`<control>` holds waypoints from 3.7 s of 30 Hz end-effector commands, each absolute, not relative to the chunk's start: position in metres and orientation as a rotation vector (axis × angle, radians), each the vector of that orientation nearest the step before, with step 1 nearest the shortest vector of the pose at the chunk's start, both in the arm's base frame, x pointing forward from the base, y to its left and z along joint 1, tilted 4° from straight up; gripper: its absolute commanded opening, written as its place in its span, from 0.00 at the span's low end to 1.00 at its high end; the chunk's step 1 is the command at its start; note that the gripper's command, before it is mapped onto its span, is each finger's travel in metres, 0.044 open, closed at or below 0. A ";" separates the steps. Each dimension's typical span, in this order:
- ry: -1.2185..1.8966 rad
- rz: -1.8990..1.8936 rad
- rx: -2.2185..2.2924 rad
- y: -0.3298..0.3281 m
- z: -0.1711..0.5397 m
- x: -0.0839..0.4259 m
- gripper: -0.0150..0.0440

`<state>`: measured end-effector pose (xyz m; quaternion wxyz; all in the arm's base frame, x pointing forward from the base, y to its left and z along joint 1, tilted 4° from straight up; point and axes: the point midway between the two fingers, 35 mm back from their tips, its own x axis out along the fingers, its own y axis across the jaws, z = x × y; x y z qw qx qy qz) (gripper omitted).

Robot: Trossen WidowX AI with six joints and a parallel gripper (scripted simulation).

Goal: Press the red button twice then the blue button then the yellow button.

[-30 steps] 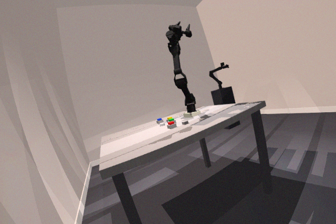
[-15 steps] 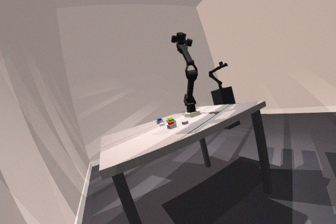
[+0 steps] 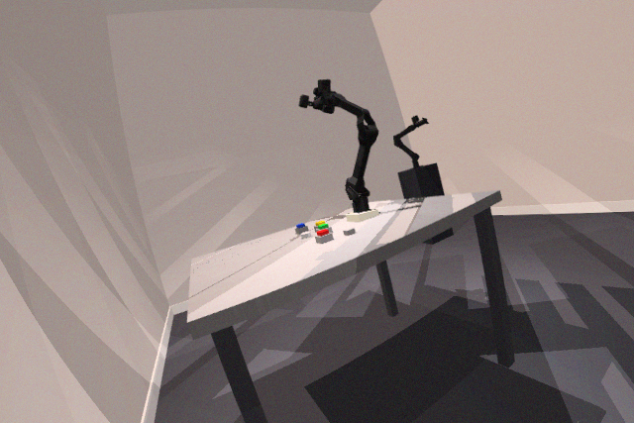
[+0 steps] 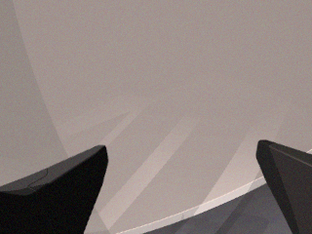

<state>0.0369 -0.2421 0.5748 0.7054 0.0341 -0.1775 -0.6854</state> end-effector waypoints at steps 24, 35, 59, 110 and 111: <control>0.608 -0.570 0.380 -0.139 0.329 0.353 0.93; 1.016 -0.248 0.300 0.000 0.234 0.378 0.93; 1.623 0.103 -0.066 0.186 0.116 0.272 0.93; 1.624 0.103 -0.066 0.188 0.020 0.267 0.29; 1.624 0.103 -0.066 0.188 0.020 0.267 0.29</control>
